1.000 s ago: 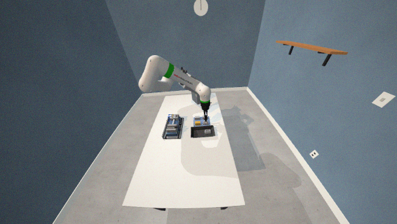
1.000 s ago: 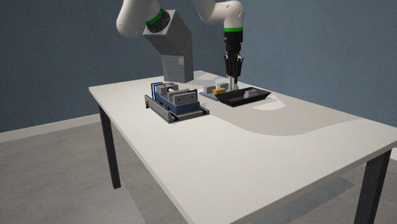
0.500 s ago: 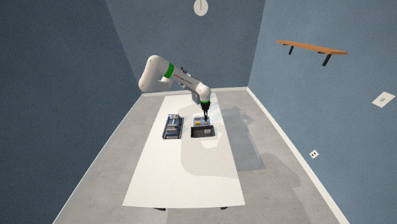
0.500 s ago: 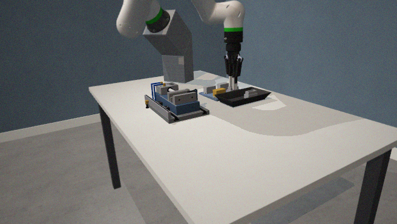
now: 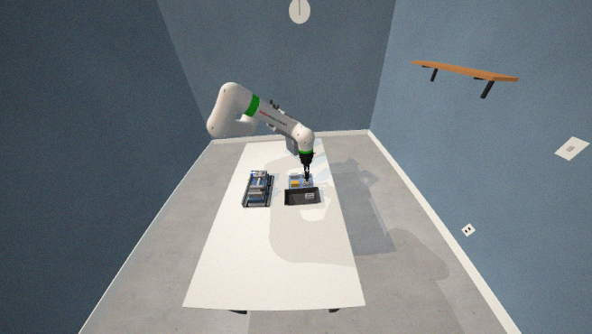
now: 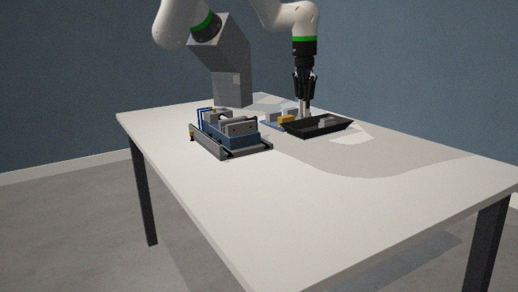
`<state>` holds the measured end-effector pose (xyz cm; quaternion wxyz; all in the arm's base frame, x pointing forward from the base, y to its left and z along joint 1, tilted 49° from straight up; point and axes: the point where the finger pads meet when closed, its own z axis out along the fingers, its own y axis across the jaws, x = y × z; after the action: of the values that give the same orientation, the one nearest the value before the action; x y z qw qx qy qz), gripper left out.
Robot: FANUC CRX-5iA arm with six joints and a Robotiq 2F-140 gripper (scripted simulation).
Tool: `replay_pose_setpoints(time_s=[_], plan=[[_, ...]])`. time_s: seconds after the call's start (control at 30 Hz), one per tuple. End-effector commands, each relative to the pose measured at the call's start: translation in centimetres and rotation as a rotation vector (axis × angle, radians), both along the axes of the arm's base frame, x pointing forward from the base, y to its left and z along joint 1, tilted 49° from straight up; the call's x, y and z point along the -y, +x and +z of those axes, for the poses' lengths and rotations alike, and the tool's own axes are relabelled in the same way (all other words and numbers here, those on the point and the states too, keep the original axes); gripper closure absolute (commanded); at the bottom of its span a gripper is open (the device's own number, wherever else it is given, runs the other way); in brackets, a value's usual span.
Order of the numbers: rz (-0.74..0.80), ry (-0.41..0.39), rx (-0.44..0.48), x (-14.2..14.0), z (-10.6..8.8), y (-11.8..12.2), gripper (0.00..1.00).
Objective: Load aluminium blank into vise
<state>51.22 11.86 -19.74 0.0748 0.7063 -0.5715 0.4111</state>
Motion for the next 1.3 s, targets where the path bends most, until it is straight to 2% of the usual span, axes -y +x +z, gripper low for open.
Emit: replay_pose_setpoints(time_s=[0.0,0.97,1.27], plan=[[0.0,0.0,0.0,0.0,0.0,0.0,1.0],[0.0,0.0,0.0,-0.1,0.0,0.0,1.0],[0.0,0.0,0.0,-1.0,1.1,-0.8,1.0]])
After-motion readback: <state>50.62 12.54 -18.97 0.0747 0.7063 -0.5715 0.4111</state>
